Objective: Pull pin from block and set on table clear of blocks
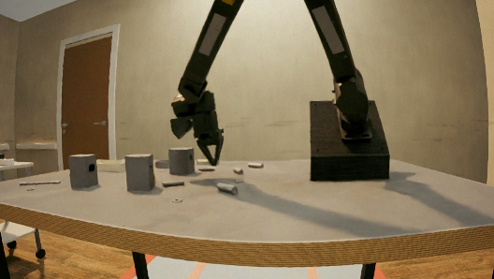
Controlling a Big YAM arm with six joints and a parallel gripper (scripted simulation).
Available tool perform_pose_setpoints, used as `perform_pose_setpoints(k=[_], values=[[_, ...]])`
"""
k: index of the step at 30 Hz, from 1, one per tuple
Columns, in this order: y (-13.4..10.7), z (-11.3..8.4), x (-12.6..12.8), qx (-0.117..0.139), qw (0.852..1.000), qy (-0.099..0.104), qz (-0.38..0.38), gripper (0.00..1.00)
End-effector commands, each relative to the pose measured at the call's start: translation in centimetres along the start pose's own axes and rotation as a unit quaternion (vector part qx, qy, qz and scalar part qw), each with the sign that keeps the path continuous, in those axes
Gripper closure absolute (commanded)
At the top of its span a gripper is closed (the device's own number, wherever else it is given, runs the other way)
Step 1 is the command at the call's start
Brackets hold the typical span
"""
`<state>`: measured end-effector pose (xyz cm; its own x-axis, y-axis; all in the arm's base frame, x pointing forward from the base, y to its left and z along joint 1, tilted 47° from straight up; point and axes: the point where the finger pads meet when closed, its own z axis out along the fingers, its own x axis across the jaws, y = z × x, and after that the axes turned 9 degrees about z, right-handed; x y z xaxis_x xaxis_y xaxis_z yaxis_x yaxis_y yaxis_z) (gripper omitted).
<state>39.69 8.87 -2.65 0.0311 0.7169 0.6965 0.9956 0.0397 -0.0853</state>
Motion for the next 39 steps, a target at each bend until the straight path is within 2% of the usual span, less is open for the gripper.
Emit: perform_pose_setpoints(k=[1,39], values=[[0.0,0.9,0.8,0.004,1.0,-0.001,-0.002,1.0],[-0.1,2.4,0.5,0.015,1.0,0.001,0.008,1.0]])
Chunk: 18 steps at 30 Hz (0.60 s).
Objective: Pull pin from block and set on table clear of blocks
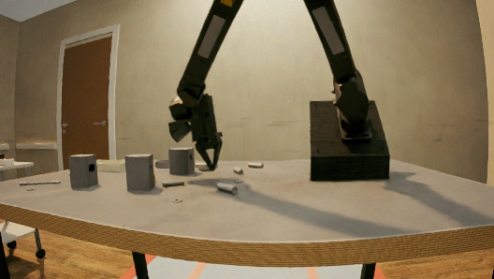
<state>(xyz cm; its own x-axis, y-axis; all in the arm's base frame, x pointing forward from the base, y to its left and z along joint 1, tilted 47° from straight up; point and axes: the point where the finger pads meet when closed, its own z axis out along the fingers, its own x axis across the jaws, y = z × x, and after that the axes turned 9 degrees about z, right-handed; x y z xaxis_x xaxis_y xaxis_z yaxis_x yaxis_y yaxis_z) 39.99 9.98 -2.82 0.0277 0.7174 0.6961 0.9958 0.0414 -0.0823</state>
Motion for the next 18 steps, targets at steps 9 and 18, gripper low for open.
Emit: perform_pose_setpoints(k=[9,18], values=[[-0.6,2.15,-0.44,0.019,1.0,0.002,0.013,1.0],[-0.63,2.3,-0.5,0.02,1.0,0.002,0.014,1.0]])
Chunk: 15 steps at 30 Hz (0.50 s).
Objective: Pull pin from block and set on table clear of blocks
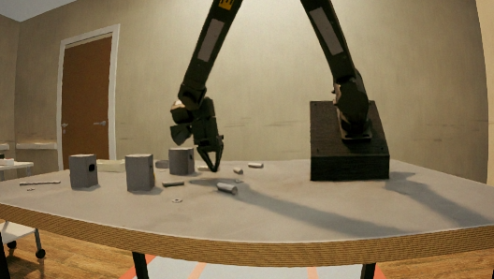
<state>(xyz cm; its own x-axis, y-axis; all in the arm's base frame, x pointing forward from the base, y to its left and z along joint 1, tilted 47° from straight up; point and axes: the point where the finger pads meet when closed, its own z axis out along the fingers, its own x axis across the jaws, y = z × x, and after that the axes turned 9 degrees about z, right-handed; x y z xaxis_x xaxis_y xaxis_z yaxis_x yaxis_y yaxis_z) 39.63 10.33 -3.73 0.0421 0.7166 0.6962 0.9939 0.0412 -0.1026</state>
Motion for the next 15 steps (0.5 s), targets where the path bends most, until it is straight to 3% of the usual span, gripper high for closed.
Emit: perform_pose_setpoints(k=[1,15], values=[[-0.34,1.39,-0.11,0.013,1.0,0.001,0.007,1.0],[-0.36,2.14,-0.34,0.012,1.0,0.001,0.006,1.0]])
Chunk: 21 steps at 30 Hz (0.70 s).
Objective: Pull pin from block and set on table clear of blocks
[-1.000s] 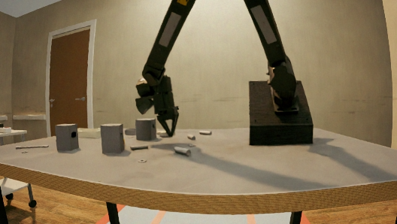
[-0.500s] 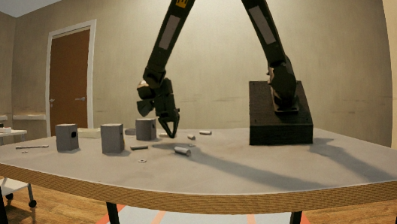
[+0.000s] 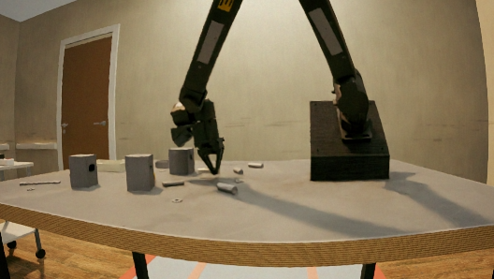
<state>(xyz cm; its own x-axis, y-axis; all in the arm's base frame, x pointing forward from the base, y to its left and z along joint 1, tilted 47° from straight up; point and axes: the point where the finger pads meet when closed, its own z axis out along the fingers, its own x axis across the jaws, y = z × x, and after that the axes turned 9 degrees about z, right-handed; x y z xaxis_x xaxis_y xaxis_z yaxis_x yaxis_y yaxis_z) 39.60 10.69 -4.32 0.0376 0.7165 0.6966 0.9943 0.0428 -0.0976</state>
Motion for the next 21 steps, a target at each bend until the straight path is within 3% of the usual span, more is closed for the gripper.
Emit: perform_pose_setpoints(k=[1,21], values=[[-0.42,1.47,-0.19,0.014,1.0,0.001,0.008,1.0],[-0.45,2.03,-0.38,0.014,1.0,0.001,0.009,1.0]])
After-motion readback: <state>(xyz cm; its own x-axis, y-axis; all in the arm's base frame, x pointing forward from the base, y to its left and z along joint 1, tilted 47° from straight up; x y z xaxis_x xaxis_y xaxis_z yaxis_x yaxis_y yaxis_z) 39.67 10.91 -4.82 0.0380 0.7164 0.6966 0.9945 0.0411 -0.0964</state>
